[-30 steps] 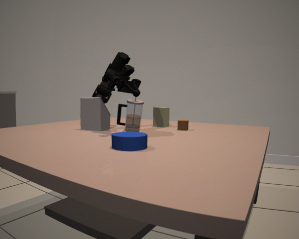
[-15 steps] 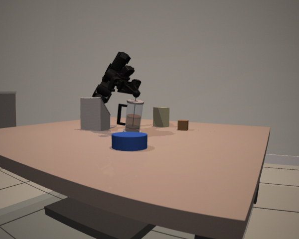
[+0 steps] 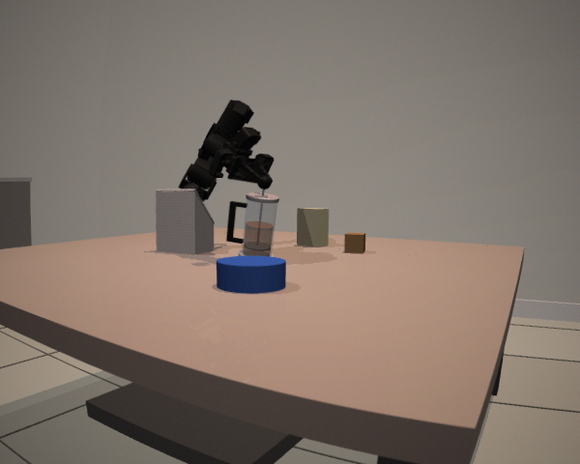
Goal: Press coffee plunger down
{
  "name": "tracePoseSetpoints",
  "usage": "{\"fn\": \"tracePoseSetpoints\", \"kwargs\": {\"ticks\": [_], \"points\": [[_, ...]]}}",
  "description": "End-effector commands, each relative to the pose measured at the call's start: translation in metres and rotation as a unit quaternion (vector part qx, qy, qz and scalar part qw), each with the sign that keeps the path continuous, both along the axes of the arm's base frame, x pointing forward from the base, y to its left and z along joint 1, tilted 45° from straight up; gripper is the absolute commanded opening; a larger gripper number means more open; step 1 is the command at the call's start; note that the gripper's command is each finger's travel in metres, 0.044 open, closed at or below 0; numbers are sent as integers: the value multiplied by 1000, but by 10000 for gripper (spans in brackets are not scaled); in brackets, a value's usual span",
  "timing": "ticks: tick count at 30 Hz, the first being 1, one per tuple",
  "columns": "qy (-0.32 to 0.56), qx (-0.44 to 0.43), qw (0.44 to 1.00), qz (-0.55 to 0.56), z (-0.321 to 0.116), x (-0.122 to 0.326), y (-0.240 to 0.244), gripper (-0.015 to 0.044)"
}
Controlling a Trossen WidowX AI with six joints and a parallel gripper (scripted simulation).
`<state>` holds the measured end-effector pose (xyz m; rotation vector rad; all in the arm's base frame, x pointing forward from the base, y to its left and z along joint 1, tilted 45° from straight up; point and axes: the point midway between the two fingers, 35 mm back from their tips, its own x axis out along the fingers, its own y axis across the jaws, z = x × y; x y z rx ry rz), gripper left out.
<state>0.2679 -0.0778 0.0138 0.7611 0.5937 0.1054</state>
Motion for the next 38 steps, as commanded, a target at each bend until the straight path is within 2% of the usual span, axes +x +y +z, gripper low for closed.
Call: {"fn": "tracePoseSetpoints", "kwargs": {"ticks": [1,13,23,33,38], "points": [[1,0,1000,0,0,0,0,129],[1,0,1000,0,0,0,0,440],[-3,-10,1000,-7,8,-1,-14,440],[9,4,1000,2,67,-28,-44,440],[9,4,1000,2,68,-28,-44,440]]}}
